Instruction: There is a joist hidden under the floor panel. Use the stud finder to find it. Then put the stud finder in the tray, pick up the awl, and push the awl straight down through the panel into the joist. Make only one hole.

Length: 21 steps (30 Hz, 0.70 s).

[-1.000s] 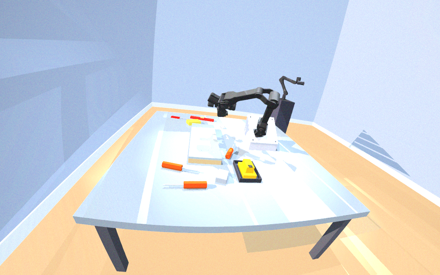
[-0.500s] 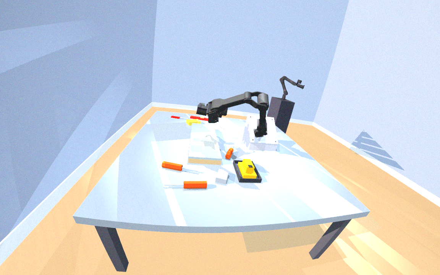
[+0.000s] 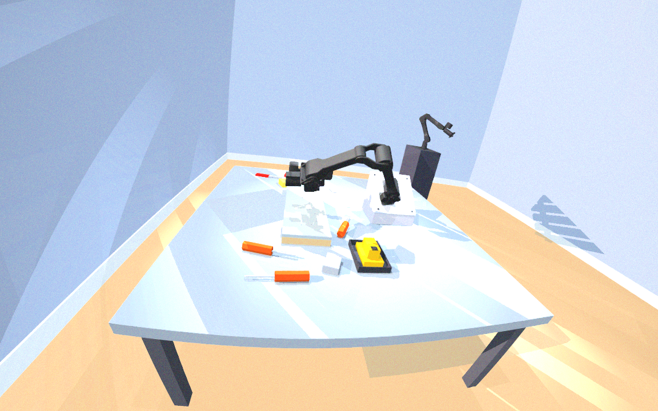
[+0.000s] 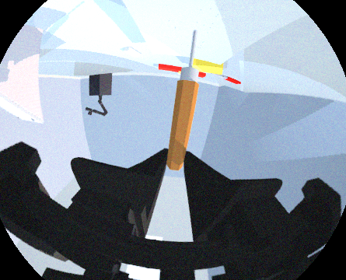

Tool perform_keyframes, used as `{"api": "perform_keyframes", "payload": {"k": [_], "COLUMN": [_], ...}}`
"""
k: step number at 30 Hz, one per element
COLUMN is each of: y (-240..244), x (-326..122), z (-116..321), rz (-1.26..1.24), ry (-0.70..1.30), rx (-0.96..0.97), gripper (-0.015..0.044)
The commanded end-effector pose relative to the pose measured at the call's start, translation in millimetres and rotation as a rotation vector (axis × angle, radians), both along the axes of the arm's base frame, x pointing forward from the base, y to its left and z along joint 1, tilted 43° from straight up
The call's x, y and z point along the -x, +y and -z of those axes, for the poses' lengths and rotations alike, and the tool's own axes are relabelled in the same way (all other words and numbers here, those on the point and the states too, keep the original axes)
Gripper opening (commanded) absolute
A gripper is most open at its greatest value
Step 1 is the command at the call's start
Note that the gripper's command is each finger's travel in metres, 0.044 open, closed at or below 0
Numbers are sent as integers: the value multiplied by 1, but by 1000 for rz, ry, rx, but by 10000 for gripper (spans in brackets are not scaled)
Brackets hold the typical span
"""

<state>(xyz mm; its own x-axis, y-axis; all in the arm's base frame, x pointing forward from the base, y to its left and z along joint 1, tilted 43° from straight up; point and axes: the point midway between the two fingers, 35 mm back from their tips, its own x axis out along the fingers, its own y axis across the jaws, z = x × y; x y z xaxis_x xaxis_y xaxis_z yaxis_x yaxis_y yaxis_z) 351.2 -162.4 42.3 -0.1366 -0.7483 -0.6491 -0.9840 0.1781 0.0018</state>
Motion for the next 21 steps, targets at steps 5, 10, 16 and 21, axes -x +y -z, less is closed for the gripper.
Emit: {"api": "perform_keyframes", "payload": {"k": [5, 10, 16, 21], "y": [3, 7, 12, 16], "x": [-2, -3, -4, -5], "z": [3, 8, 13, 17], "rz": [4, 3, 3, 3], "ry": [-2, -2, -2, -2], "rx": [11, 10, 10, 10], "gripper": [0, 0, 0, 0]}}
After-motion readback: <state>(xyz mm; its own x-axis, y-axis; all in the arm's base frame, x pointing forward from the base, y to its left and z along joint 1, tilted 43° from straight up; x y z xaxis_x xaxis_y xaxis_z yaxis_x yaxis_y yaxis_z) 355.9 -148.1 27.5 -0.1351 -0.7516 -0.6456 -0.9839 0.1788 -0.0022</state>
